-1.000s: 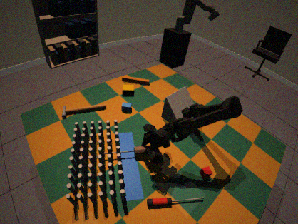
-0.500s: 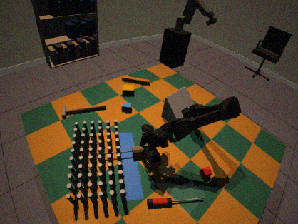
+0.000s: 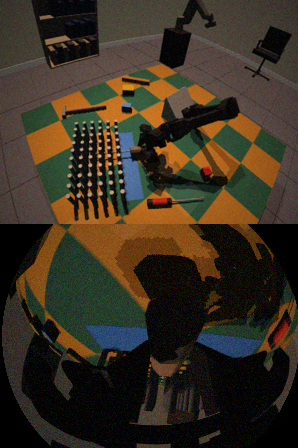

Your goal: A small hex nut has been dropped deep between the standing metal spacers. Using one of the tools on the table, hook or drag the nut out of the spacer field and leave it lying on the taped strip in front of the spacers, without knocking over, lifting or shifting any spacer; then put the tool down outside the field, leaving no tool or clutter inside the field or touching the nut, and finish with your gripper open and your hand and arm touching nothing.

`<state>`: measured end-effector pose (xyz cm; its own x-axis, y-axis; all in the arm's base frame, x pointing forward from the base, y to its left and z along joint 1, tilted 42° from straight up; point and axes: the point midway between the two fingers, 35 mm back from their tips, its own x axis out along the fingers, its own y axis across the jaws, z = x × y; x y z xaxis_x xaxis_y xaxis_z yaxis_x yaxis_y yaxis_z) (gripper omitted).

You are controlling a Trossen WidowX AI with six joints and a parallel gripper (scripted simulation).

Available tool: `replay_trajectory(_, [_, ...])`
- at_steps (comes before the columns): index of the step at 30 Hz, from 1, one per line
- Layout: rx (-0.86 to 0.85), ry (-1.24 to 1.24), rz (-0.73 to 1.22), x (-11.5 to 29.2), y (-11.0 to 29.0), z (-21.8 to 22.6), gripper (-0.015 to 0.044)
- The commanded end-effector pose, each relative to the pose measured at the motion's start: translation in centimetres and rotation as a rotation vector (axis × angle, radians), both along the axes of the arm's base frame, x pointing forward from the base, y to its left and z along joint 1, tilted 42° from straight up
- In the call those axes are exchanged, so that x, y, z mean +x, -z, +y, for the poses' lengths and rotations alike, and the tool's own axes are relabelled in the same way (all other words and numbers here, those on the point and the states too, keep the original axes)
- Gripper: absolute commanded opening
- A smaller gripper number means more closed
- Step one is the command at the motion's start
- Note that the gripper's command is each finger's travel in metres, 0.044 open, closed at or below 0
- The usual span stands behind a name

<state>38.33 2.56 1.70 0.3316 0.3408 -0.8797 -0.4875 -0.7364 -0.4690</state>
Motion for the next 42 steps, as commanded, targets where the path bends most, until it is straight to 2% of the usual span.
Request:
replay_trajectory(1, [-0.003,0.002,-0.015,0.5,-0.2,-0.4,0.0000])
replay_trajectory(23, [-0.002,0.007,-0.011,0.3,1.4,0.8,0.0000])
replay_trajectory(42, [-0.002,0.006,-0.011,-0.5,1.0,1.3,0.0000])
